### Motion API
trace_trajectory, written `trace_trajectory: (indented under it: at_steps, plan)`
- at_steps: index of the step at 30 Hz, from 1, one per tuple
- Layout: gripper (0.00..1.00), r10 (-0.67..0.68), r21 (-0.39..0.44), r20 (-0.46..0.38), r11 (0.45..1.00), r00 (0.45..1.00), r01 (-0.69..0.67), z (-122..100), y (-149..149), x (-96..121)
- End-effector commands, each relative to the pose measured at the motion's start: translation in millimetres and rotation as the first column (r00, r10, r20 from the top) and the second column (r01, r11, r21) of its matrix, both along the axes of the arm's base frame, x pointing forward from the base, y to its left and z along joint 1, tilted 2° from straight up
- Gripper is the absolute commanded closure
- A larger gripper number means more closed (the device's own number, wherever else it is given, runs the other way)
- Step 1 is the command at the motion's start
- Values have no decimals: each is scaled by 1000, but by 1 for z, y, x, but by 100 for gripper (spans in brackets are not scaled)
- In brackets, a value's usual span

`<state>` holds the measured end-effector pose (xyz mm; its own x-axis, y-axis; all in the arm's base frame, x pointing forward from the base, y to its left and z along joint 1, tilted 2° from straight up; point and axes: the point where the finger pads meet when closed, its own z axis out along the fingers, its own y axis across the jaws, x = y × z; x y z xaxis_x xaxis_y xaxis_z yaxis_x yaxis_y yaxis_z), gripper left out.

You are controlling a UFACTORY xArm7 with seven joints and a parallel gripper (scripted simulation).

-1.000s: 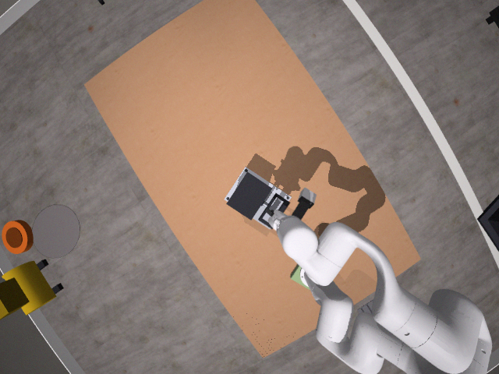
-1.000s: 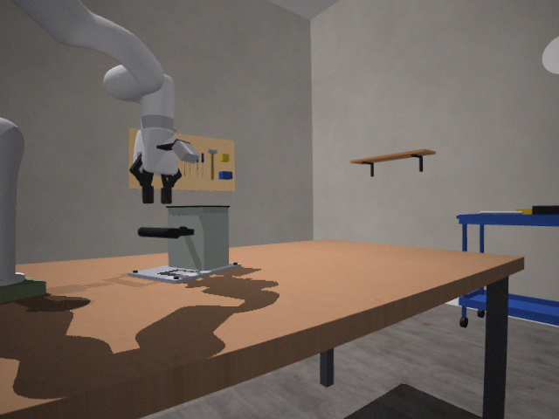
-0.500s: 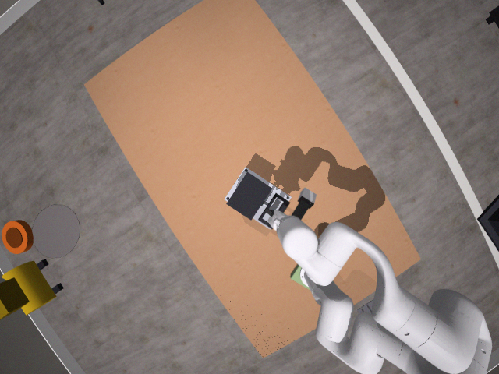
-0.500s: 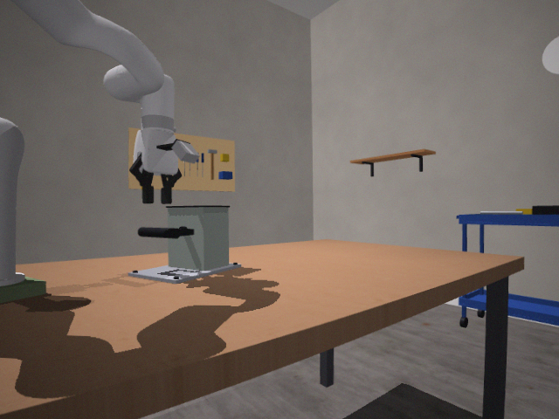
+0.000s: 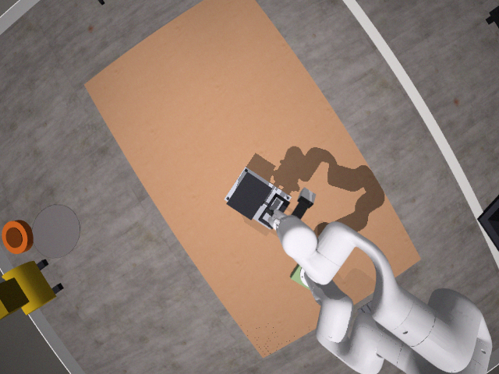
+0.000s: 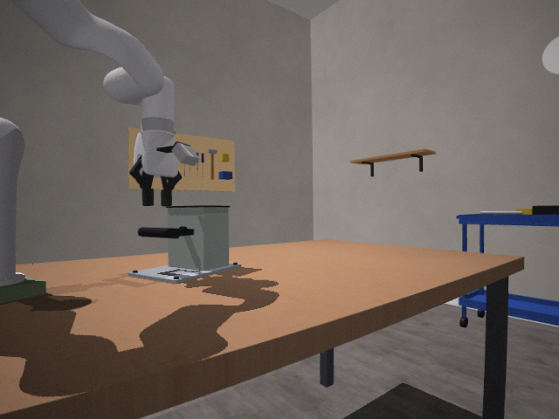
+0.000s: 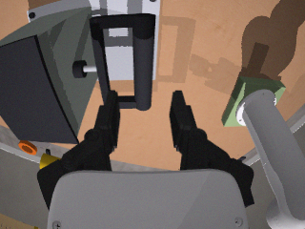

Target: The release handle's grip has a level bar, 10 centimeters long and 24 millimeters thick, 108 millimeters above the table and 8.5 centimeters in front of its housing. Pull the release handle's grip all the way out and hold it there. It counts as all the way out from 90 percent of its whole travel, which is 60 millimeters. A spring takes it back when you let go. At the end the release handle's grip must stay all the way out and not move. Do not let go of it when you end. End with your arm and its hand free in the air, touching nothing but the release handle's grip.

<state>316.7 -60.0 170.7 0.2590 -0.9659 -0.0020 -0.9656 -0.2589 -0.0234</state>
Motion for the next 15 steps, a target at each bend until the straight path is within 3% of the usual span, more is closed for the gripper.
trace_trajectory:
  at_steps: [1,15]
  plan:
    - [49,0,0,3,1000,1000,0,-3,0,1]
    - [49,0,0,3,1000,1000,0,-20,0,2]
